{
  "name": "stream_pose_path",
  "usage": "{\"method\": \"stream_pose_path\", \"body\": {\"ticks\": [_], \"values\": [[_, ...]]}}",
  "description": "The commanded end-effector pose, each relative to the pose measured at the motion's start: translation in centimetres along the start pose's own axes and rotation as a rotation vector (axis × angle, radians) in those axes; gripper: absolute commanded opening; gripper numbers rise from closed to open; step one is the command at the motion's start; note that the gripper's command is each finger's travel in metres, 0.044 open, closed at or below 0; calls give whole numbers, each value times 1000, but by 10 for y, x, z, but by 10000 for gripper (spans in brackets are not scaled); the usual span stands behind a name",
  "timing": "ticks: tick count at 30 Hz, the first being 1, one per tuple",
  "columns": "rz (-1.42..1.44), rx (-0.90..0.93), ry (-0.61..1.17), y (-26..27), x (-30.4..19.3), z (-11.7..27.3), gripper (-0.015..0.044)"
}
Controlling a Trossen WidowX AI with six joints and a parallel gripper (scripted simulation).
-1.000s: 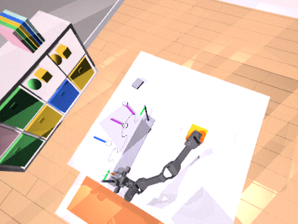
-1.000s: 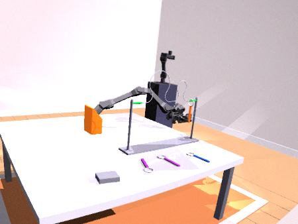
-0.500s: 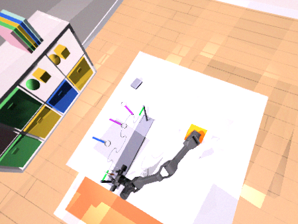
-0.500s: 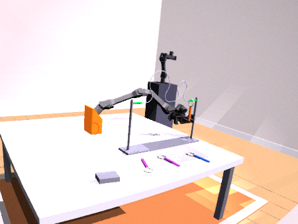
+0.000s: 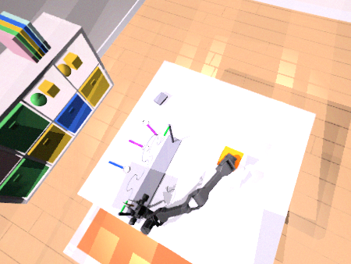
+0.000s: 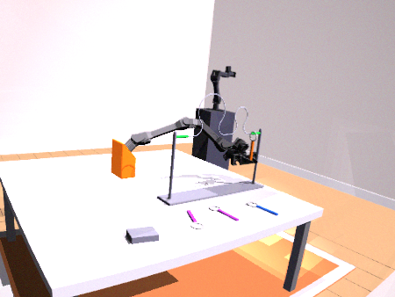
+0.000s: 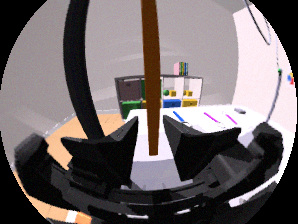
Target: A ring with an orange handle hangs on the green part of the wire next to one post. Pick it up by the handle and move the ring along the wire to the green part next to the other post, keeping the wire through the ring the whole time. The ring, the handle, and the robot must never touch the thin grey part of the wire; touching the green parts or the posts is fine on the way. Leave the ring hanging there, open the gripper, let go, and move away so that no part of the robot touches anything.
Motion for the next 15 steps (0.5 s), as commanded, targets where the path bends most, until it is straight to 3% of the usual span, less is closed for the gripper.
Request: {"method": "stream_pose_path", "body": {"ticks": [1,12,15], "values": [[7,3,5,0,-1,0,160],[7,3,5,0,-1,0,160],[0,0,0,0,0,0,81]]}}
Point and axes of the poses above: the point midway between the two fingers, 35 mm back from their tips, its own z axis back along the fingers, its own y axis across the jaws, x = y × z, the point moved 1 cm from there along z, back along the fingers, and after that the axes turned 1 degree about -z, right-handed, at the moved point
